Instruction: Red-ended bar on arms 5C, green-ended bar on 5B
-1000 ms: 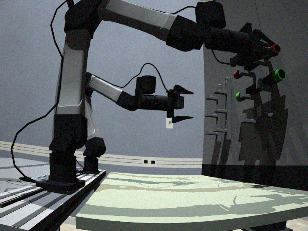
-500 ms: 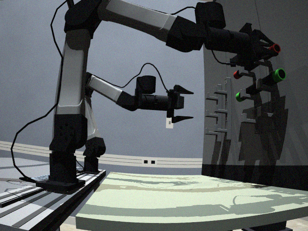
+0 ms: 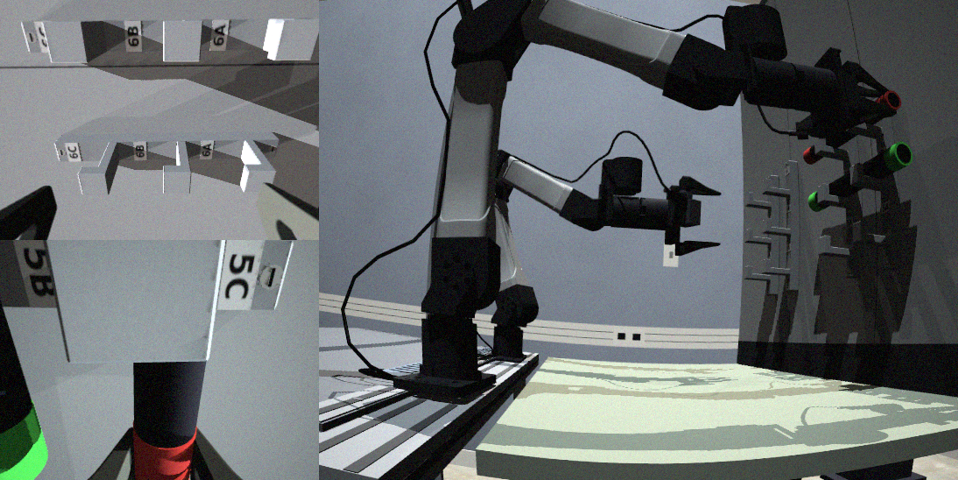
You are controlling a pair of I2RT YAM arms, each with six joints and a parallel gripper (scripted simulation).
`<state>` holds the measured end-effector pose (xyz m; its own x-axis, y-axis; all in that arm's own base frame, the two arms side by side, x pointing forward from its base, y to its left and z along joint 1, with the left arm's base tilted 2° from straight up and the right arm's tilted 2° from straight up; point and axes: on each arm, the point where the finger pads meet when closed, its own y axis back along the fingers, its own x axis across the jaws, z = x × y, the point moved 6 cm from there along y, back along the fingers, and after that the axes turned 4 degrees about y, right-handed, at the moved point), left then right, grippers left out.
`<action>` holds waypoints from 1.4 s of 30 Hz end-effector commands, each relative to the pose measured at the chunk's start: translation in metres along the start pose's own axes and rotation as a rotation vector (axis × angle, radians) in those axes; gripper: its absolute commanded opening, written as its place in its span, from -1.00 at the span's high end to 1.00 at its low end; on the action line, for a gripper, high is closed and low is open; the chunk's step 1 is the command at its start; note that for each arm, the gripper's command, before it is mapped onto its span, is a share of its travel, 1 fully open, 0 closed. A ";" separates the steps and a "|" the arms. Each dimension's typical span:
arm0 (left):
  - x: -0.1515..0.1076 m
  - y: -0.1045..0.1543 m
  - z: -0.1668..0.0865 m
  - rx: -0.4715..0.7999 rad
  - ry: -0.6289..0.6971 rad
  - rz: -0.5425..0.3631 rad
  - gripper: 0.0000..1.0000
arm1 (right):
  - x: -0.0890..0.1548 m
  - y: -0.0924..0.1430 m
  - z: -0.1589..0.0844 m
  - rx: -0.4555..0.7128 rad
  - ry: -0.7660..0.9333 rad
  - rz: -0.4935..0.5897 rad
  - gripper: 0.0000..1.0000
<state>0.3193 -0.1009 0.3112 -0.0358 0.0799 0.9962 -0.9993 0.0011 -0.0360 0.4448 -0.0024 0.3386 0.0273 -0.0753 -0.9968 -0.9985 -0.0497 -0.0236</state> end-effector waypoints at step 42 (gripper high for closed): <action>-0.001 0.005 -0.002 -0.007 0.009 -0.001 -1.00 | 0.031 -0.004 0.000 0.003 -0.023 0.053 1.00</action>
<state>0.3193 -0.1009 0.3112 -0.0358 0.0799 0.9962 -0.9993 0.0011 -0.0360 0.4442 -0.0025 0.3370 0.0516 -0.0731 -0.9960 -0.9976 -0.0493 -0.0481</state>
